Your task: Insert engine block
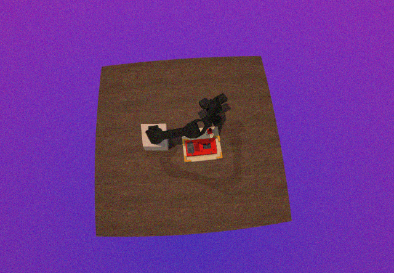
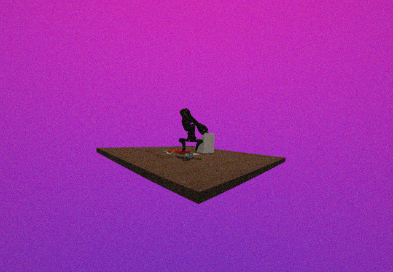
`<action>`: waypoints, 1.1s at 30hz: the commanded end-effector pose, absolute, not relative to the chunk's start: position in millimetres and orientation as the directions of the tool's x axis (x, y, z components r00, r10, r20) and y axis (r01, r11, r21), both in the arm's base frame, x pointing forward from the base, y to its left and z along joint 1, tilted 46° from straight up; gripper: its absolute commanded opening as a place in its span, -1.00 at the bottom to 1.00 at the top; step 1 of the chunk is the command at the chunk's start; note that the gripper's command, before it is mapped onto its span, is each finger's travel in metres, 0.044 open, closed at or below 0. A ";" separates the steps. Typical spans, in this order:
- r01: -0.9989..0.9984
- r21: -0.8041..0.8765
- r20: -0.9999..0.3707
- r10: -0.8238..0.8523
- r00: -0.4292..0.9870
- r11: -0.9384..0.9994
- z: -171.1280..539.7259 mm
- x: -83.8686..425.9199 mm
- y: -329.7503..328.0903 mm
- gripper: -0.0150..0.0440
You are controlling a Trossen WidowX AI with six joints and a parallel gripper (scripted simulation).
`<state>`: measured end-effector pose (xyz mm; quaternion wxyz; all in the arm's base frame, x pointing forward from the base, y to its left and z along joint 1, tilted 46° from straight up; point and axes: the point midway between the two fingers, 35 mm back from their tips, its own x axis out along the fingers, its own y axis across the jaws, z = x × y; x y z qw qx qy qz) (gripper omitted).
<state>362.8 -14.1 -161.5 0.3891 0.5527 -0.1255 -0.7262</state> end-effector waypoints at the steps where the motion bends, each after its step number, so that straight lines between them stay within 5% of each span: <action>1: 0.434 0.613 -0.700 -0.709 -0.089 -0.660 -167.5 360.8 -20.8 1.00; 14: 0.434 0.614 -0.699 -0.709 -0.089 -0.659 -180.0 358.7 -34.1 1.00; 26: 0.434 0.614 -0.699 -0.709 -0.089 -0.659 -180.0 358.7 -34.1 -0.07; 33: 0.434 0.614 -0.699 -0.709 -0.089 -0.659 -180.0 358.7 -34.1 -0.29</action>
